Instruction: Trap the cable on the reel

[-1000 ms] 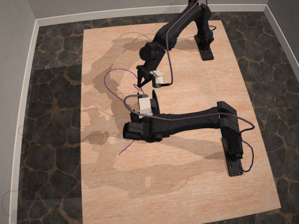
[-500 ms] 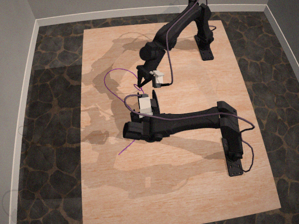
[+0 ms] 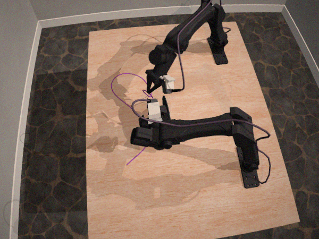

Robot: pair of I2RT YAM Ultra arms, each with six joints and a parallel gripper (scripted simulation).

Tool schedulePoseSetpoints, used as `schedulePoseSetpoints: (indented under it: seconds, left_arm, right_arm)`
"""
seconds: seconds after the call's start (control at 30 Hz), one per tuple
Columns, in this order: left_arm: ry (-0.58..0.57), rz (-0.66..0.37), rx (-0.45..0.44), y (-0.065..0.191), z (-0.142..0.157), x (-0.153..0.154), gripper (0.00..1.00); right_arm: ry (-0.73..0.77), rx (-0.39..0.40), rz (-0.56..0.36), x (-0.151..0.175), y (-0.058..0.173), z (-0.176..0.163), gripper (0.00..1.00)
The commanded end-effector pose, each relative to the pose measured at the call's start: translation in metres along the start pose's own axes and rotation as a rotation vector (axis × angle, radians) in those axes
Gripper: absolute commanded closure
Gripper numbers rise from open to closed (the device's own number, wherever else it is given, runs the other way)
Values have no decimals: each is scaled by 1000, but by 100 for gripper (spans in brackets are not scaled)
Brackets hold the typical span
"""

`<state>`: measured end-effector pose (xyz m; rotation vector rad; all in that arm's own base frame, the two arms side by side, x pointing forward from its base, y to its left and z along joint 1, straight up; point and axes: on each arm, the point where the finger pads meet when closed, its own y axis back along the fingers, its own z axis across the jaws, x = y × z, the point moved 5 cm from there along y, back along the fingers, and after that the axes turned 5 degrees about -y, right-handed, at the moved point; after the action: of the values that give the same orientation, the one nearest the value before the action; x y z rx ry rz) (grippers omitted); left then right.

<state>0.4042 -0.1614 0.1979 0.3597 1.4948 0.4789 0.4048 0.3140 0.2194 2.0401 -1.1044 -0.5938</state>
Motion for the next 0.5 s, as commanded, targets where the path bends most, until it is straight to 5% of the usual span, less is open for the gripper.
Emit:
schedulePoseSetpoints:
  seconds: [0.0,0.47]
  left_arm:
    - [-20,-12,-12,-5,5,-7,25]
    - [1,-5,-2,-30,2,0,25]
  right_arm:
    - [3,15,-11,-6,0,-4,100]
    - [-2,28,-9,-3,9,-11,100]
